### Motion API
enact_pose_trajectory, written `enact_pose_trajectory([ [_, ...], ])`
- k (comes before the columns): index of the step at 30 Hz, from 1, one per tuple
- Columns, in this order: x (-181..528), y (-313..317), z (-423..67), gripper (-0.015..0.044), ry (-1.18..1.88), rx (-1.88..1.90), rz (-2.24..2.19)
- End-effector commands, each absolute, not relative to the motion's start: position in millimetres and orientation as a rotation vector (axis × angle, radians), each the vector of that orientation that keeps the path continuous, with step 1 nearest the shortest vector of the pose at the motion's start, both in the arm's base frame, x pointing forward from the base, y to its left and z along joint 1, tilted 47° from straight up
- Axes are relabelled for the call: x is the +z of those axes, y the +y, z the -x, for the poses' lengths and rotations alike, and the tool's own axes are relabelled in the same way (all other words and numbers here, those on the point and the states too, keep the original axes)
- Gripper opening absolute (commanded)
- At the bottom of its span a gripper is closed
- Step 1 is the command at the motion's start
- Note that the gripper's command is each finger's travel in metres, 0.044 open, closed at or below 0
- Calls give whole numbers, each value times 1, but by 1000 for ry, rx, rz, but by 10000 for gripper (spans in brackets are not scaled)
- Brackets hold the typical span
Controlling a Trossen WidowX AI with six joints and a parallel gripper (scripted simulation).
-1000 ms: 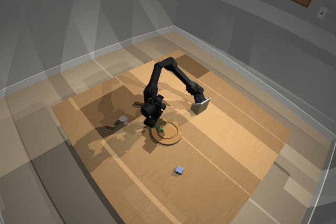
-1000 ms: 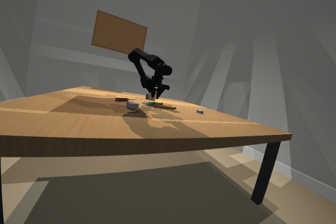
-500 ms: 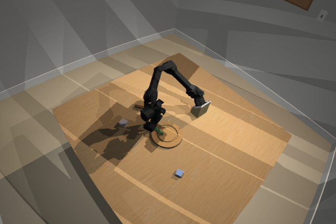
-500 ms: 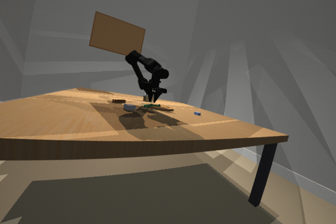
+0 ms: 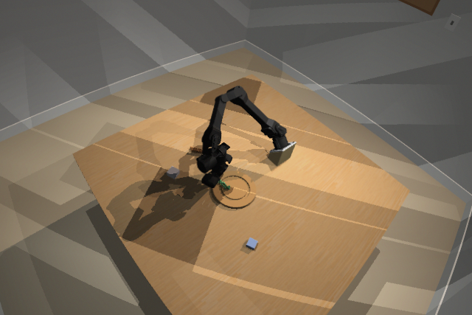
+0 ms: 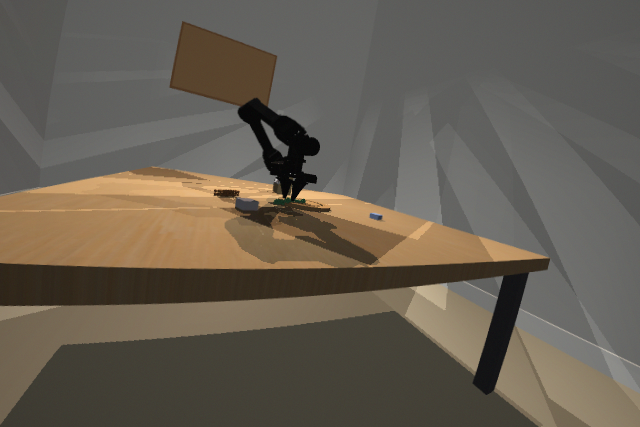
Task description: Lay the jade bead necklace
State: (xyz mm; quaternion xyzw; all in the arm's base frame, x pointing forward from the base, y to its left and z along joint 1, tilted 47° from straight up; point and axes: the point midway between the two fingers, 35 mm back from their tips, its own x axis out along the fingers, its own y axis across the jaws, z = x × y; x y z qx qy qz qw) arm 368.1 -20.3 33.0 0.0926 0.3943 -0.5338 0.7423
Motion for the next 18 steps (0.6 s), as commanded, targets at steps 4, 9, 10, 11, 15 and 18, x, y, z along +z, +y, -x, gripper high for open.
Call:
enact_pose_trajectory([
  [4, 33, -20, -368, 69, 864, -1170, -203],
  [9, 33, -20, -368, 0, 864, -1170, -203],
  [10, 33, -20, -368, 0, 864, -1170, -203],
  [11, 33, -20, -368, 0, 864, -1170, -203],
  [15, 33, -20, -368, 0, 864, -1170, -203],
  [18, 33, -20, -368, 0, 864, -1170, -203],
])
